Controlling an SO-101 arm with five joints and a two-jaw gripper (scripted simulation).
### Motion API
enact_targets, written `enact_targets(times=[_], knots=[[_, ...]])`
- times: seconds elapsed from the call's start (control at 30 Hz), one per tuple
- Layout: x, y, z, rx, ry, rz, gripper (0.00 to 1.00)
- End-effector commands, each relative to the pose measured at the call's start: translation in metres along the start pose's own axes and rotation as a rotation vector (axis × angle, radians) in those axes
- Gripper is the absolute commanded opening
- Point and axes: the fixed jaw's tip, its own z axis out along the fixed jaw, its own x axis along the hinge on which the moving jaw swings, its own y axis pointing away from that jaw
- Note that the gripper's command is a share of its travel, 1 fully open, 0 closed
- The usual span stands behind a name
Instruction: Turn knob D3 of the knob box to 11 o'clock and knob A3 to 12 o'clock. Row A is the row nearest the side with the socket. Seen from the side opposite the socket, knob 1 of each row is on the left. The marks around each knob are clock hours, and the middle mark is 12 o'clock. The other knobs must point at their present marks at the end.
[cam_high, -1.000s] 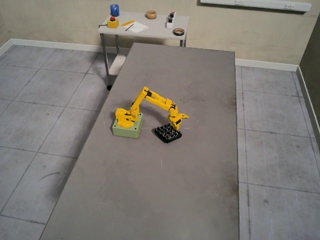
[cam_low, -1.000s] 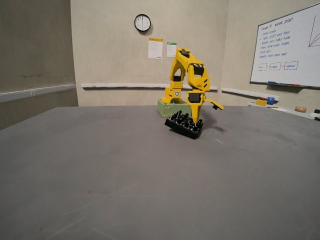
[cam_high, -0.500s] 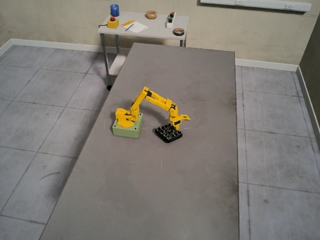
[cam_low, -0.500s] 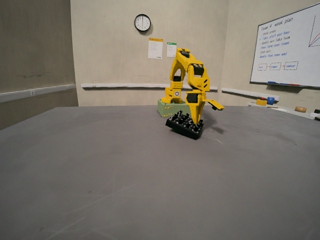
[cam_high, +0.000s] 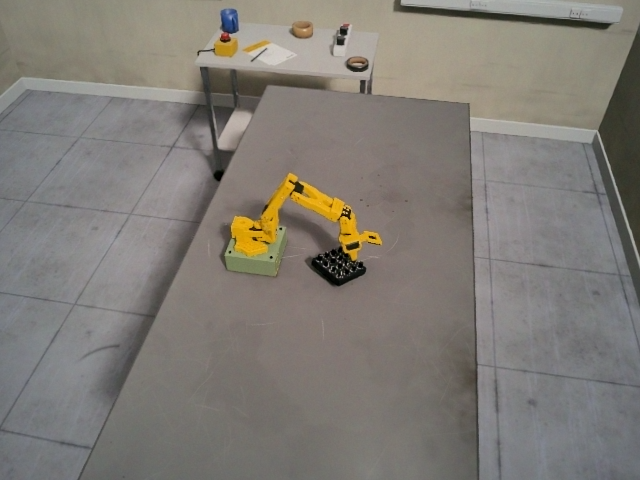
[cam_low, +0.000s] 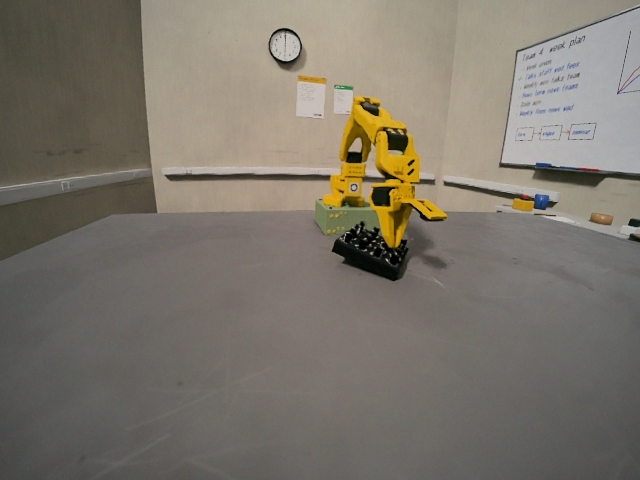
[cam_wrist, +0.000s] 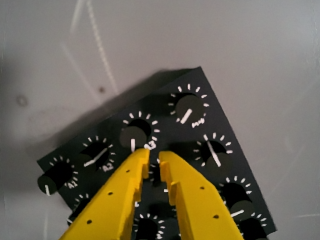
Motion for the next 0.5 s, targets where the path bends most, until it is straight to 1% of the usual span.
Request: enact_targets(times=[0.0, 0.47], knots=[[0.0287, 0.0186, 0.0443, -0.069, 0.164, 0.037, 0.01], [0.0275, 0.0185, 0.0445, -0.05, 0.171, 0.263, 0.01]])
